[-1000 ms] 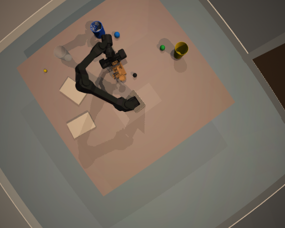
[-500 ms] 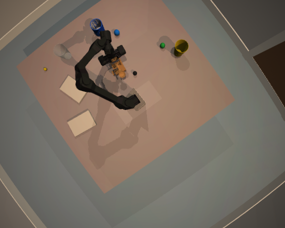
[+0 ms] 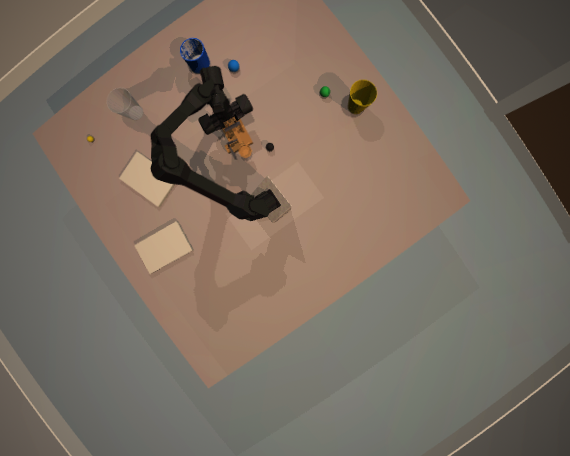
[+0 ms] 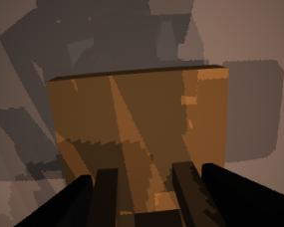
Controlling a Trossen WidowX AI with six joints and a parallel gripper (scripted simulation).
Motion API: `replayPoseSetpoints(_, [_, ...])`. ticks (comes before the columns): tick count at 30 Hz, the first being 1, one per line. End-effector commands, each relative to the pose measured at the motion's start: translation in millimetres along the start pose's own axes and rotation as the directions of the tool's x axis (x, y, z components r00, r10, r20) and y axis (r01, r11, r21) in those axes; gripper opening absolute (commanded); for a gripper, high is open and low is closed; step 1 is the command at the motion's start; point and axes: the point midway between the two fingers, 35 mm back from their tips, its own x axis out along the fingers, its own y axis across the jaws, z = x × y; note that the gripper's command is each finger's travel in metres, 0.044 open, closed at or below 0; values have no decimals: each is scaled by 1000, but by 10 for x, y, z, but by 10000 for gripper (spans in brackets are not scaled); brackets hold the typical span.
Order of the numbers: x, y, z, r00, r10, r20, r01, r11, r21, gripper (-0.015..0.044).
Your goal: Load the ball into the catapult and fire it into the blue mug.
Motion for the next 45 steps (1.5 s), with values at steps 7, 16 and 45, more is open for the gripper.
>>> replayPoseSetpoints(7, [52, 13, 5, 1000, 0, 3, 0, 1000, -3, 0])
replayPoseSetpoints(16, [52, 13, 5, 1000, 0, 3, 0, 1000, -3, 158])
replayPoseSetpoints(45, [-539, 4, -6, 1000, 1, 14, -1, 1000, -1, 440])
